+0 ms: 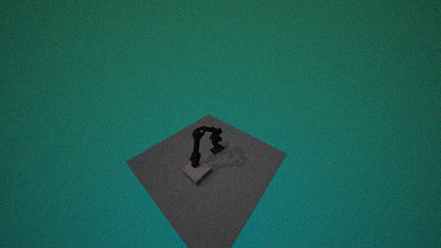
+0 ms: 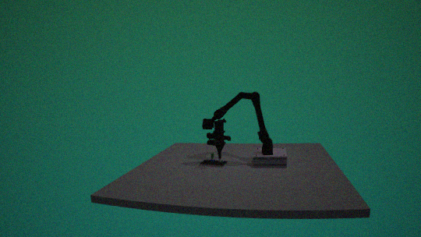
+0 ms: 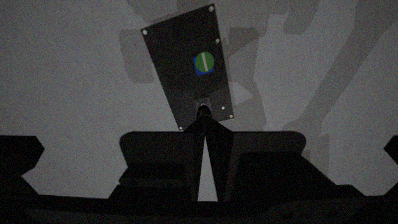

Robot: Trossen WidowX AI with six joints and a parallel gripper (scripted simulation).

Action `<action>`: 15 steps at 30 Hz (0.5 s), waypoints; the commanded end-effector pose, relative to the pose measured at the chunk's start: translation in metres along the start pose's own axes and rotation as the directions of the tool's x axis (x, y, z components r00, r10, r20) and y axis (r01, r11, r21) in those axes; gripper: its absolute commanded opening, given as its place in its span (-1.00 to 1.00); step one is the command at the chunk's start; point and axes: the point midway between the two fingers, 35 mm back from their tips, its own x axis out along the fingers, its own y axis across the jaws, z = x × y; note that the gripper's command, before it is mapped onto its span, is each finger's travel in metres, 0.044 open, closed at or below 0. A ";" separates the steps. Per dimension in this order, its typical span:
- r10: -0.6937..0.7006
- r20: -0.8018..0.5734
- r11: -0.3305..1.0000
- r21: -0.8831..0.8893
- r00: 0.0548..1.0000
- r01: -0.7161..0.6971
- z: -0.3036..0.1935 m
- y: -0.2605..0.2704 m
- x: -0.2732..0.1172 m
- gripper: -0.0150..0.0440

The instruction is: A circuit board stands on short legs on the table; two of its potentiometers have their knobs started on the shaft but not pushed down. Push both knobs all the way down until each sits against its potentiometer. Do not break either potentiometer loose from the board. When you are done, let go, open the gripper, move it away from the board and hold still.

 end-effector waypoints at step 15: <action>0.000 -0.009 1.000 -0.004 1.000 0.000 -0.001 0.001 0.016 -0.49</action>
